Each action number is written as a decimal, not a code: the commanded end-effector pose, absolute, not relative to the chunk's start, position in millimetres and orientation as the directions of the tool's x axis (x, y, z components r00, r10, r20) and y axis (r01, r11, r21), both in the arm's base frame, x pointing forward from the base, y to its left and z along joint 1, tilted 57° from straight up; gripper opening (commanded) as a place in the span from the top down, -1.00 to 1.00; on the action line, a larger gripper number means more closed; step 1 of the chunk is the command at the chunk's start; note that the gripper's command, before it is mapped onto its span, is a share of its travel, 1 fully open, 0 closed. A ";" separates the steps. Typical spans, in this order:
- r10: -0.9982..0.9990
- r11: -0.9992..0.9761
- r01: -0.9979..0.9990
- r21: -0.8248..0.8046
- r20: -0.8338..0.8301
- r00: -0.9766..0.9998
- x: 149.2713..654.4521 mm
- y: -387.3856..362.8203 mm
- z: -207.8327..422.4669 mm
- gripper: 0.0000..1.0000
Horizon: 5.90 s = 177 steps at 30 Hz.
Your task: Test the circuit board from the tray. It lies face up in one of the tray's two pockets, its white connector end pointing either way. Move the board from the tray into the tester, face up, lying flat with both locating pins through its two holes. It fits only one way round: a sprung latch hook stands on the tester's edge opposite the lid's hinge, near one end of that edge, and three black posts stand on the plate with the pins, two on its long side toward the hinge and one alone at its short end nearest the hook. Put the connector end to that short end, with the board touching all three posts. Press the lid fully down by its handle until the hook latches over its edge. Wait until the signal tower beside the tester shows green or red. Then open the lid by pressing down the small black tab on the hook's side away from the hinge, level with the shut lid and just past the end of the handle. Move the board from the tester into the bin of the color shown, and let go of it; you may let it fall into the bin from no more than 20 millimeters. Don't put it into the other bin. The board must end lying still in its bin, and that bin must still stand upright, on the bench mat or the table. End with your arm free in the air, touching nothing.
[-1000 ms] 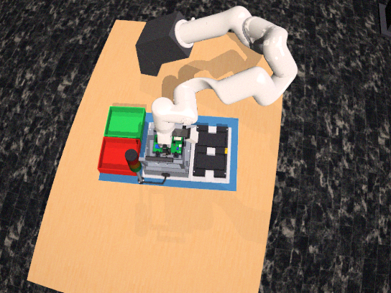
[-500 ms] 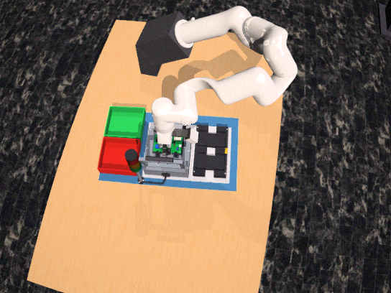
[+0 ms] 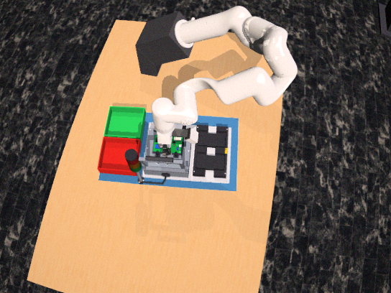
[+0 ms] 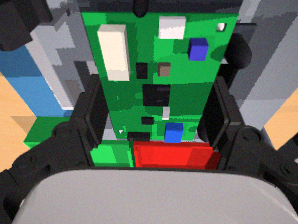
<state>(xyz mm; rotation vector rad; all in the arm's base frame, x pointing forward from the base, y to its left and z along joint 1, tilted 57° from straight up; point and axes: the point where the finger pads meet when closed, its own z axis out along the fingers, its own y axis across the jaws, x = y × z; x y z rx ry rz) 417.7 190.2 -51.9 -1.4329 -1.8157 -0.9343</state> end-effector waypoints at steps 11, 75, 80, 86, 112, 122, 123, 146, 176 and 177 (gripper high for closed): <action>0.527 0.153 0.977 0.147 0.825 -0.206 419.5 189.8 -51.3 -0.58; 0.527 0.153 0.977 0.147 0.825 -0.206 419.3 192.6 -53.2 -1.00; 0.527 0.153 0.977 0.147 0.825 -0.206 419.3 192.6 -53.2 -1.00; 0.527 0.153 0.977 0.147 0.825 -0.206 419.4 191.5 -52.4 -1.00; 0.527 0.153 0.977 0.147 0.825 -0.206 426.7 67.9 28.3 -1.00; 0.527 0.153 0.977 0.147 0.825 -0.206 430.7 -1.4 73.5 -1.00; 0.527 0.153 0.977 0.147 0.825 -0.206 430.9 -5.9 76.5 -1.00; 0.527 0.153 0.977 0.147 0.825 -0.206 431.8 -20.3 85.8 -0.01; 0.527 0.153 0.977 0.147 0.825 -0.206 573.8 2.1 107.3 -0.01; 0.527 0.153 0.977 0.147 0.825 -0.206 573.8 2.1 107.3 -0.01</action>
